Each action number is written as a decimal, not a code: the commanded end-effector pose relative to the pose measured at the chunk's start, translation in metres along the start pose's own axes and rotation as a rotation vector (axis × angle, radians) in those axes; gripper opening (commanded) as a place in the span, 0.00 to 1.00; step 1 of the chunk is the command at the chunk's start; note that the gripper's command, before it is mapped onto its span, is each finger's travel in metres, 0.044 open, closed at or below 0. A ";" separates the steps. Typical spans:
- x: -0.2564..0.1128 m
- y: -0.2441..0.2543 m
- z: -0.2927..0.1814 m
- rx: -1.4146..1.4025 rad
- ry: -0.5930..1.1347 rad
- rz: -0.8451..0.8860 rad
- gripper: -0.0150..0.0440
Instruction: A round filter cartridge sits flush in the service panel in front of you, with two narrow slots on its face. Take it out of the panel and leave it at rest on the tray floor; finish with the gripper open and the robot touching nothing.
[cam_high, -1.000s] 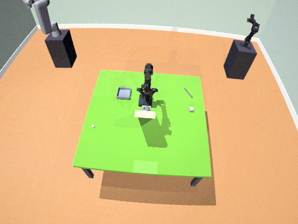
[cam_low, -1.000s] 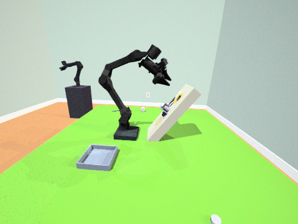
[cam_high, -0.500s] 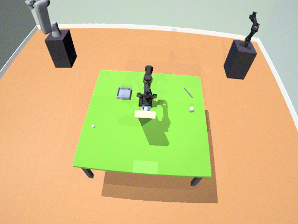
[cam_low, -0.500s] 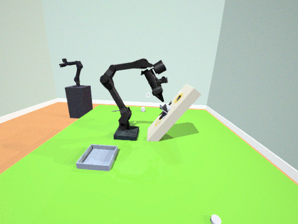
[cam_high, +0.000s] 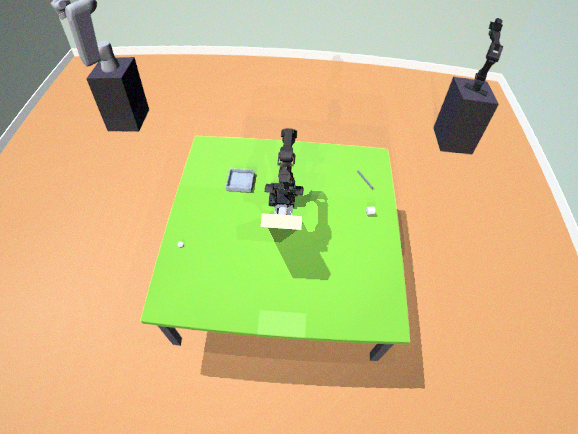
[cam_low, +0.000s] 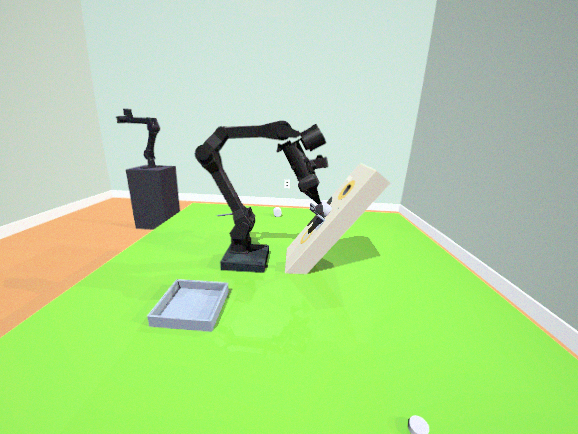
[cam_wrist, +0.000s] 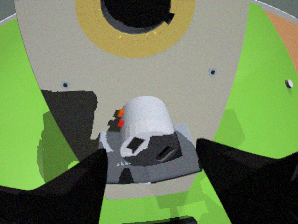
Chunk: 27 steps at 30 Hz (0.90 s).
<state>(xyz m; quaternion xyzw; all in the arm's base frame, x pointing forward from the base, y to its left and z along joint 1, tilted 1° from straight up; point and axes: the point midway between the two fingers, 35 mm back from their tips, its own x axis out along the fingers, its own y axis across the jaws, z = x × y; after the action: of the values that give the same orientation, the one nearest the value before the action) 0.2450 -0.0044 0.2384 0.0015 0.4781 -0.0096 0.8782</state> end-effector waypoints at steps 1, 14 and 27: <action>0.010 0.001 -0.002 -0.004 0.008 0.005 0.77; 0.029 0.001 -0.003 -0.004 0.008 0.005 0.77; 0.026 0.000 -0.001 0.000 0.002 0.000 0.60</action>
<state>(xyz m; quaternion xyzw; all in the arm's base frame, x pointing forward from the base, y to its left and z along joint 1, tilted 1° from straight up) 0.2580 -0.0045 0.2153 0.0016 0.4795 -0.0091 0.8775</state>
